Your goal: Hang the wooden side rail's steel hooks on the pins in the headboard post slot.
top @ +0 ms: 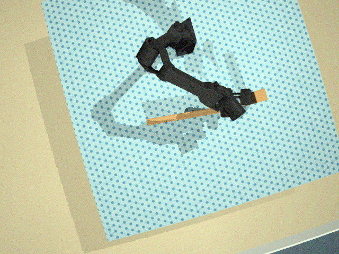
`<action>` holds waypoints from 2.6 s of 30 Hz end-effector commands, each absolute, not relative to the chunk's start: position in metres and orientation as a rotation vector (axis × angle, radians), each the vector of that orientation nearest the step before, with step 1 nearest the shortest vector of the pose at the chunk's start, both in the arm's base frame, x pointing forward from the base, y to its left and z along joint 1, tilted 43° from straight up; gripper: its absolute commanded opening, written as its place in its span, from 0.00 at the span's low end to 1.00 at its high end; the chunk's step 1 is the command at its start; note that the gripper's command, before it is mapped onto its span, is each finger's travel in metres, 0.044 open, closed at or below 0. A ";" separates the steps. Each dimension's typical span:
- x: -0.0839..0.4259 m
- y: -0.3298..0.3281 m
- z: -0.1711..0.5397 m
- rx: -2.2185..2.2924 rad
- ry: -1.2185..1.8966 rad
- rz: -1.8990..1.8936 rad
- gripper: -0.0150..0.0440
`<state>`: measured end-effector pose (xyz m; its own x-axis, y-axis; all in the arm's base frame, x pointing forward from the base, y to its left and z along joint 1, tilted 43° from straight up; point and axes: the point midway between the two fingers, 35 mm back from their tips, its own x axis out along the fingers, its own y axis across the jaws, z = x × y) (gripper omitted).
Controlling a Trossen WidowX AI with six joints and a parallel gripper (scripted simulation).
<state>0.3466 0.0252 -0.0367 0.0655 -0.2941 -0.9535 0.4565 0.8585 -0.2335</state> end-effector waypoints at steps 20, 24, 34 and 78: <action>0.378 0.020 -0.003 0.832 0.505 -1.704 1.00; 0.378 0.020 -0.003 0.832 0.505 -1.704 1.00; 0.378 0.020 -0.003 0.832 0.505 -1.704 1.00; 0.368 -0.033 -0.063 0.828 0.507 -1.704 1.00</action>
